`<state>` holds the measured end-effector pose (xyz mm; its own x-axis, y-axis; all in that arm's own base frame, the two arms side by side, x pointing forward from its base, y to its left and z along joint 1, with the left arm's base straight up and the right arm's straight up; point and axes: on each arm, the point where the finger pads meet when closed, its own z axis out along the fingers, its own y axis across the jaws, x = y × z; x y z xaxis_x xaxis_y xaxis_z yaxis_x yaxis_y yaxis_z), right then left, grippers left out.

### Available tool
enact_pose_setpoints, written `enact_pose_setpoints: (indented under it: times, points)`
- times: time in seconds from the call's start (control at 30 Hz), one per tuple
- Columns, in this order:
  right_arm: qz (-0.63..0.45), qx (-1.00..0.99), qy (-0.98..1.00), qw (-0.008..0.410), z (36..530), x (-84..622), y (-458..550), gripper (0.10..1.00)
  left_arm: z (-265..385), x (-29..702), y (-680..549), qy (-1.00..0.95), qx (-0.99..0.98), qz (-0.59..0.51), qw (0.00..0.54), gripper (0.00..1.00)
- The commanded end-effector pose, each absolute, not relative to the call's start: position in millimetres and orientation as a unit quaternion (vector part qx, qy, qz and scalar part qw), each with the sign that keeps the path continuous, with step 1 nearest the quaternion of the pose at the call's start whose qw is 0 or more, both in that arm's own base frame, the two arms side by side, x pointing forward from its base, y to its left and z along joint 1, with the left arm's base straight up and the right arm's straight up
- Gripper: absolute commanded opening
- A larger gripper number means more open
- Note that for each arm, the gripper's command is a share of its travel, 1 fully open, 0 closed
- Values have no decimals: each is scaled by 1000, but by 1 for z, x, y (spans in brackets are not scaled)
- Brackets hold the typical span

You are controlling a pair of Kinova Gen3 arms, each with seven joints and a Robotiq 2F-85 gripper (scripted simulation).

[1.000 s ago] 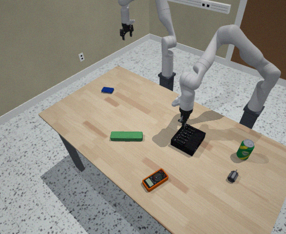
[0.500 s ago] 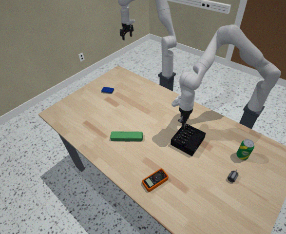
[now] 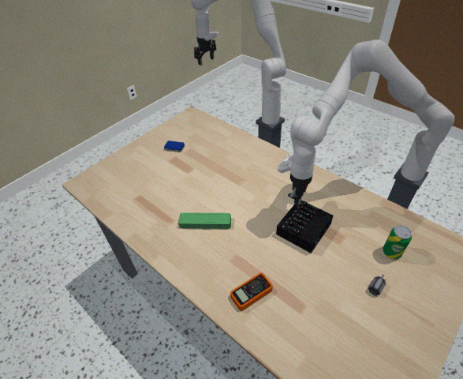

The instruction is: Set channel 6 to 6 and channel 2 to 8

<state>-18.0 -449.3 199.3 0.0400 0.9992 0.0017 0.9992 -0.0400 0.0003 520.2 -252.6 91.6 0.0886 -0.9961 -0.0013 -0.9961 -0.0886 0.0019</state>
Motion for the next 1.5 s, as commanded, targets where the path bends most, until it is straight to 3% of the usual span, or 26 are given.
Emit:
enact_pose_setpoints:
  times: [0.0, 1.47]
  points:
    - [0, -721, -693, 0, 200, -18, -450, 1000, 93, 521, -253, -675, 738, 0, 0, 99]
    - [0, -721, -693, 0, 200, -18, -450, 1000, 81, 521, -253, -675, 738, 0, 0, 99]
